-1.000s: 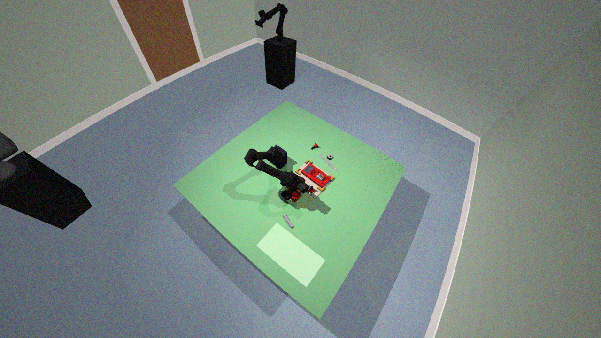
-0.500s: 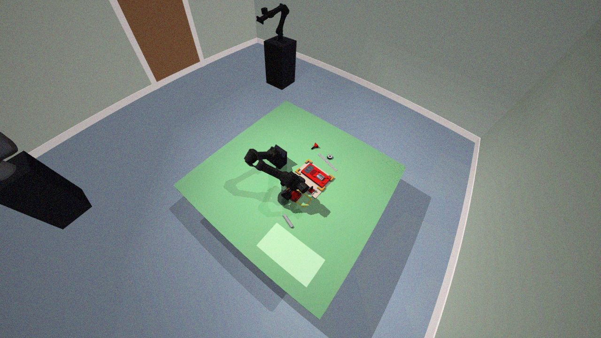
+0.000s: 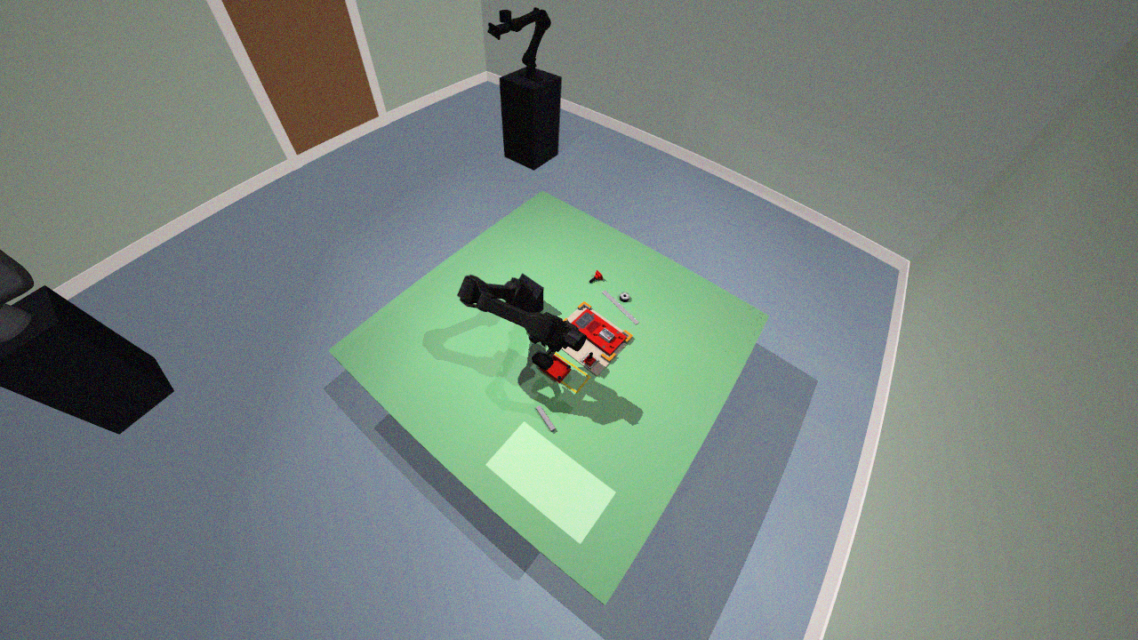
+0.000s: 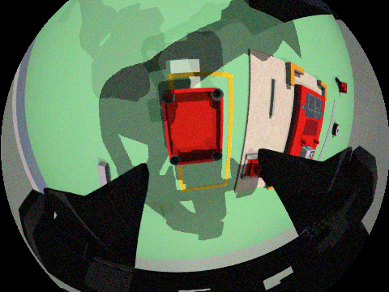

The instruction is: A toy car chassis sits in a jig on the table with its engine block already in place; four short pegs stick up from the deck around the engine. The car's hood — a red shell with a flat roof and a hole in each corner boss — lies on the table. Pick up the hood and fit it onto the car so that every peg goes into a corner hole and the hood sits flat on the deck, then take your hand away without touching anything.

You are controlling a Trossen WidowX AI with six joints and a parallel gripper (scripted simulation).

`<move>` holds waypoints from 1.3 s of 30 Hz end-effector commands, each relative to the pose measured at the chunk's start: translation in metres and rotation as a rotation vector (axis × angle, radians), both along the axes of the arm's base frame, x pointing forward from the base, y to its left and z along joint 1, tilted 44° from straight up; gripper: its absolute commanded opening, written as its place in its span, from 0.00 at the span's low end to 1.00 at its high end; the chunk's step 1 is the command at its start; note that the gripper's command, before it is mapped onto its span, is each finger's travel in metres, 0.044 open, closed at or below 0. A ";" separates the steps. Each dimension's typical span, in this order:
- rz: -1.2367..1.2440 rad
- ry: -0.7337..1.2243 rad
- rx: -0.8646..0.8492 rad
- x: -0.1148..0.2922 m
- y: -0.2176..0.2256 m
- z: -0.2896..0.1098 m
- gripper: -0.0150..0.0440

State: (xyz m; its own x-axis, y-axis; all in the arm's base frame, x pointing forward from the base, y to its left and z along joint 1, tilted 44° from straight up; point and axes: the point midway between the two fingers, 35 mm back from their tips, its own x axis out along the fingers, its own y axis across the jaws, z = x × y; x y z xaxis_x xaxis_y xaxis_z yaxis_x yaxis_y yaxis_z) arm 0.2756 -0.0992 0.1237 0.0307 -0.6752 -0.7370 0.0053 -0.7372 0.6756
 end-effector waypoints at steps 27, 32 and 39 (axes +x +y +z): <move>1.289 0.587 -0.165 -0.010 -0.010 -0.031 1.00; 1.475 0.676 -0.294 -0.011 -0.011 -0.032 1.00; 1.703 0.836 -0.520 -0.013 -0.012 -0.030 1.00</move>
State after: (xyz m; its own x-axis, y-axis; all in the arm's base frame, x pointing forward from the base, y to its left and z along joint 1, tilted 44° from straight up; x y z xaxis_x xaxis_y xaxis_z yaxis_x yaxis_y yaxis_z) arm 0.2694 -0.1084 0.0986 0.3917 -0.5019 -0.7711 0.8932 0.0061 0.4497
